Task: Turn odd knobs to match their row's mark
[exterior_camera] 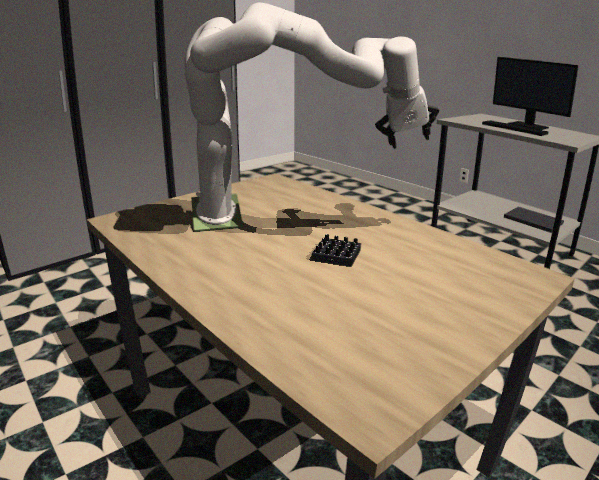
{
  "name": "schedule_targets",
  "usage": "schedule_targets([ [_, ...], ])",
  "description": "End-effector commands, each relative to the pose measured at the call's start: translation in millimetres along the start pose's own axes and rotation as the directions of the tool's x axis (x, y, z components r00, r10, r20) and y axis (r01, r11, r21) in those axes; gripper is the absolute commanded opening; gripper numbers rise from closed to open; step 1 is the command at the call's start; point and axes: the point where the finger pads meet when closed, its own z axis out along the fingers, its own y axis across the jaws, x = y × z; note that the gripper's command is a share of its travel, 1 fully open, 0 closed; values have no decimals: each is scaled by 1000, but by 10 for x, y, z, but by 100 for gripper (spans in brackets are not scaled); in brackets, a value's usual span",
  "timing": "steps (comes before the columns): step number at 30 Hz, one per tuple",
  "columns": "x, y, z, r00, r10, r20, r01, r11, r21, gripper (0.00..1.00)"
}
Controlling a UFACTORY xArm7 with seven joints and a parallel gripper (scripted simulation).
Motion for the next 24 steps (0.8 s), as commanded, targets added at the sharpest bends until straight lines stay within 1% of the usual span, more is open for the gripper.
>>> schedule_targets([
  [1, 10, 14, -16, 1000, 0, 1, 0, 1000, -5, 100],
  [3, 10, 14, -16, 1000, 0, 1, 0, 1000, -5, 100],
  [5, -60, -61, 23, 996, 83, 18, -83, 997, -2, 100],
  [14, -60, -61, 23, 996, 83, 18, -83, 997, -2, 100],
  [16, -131, -140, 63, 985, 167, 36, -167, 986, -1, 100],
  [24, -131, -140, 63, 985, 167, 36, -167, 986, -1, 100],
])
